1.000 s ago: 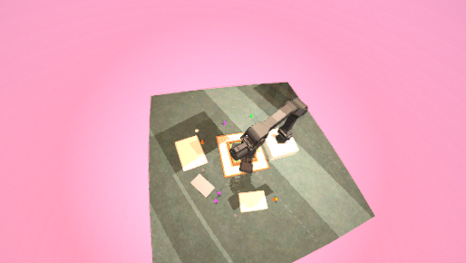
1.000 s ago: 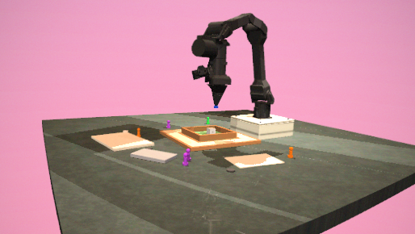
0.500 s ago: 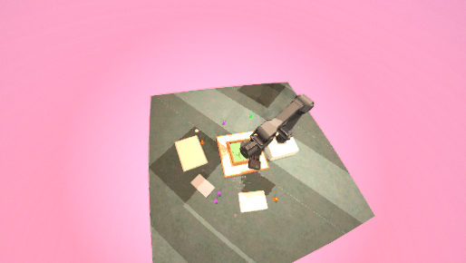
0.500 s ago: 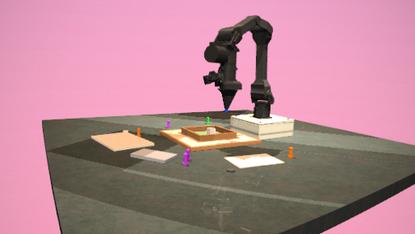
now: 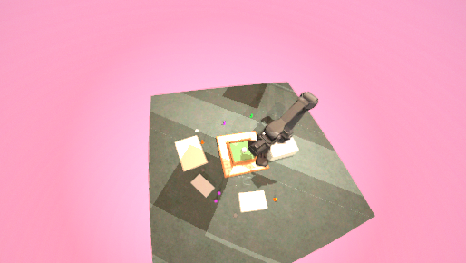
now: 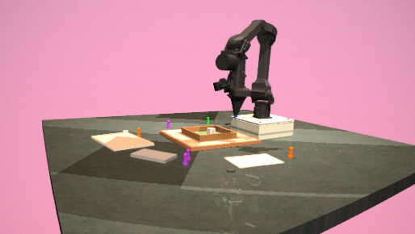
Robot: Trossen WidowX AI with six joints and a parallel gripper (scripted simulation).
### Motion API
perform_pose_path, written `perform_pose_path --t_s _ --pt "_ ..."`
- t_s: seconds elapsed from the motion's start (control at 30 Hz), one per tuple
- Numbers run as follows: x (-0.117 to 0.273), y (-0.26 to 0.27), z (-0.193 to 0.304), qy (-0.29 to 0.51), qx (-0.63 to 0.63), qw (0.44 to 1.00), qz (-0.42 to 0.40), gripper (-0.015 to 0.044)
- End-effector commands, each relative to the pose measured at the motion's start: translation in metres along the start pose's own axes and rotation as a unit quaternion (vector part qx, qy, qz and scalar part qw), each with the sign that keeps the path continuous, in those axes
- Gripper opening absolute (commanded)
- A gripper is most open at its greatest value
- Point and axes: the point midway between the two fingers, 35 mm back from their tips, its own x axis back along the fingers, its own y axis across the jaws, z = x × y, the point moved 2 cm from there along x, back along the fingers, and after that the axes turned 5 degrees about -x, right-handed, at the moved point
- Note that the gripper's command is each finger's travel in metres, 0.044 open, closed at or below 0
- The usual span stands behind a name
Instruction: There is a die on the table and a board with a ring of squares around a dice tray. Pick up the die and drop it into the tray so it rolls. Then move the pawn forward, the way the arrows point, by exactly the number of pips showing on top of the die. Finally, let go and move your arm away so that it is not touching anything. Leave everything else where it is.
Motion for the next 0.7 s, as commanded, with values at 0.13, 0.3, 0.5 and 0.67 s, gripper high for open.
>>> perform_pose_path --t_s 0.13,0.3,0.5,0.67 --pt "-0.016 -0.020 0.019 0.000 -0.002 1.000 0.004 0.0000" --pt "-0.026 -0.033 0.031 0.000 -0.002 1.000 0.005 0.0000" --pt "-0.035 -0.040 0.037 0.001 -0.002 1.000 0.005 0.0000" --pt "-0.053 -0.039 0.037 0.001 -0.002 1.000 0.005 0.0000"
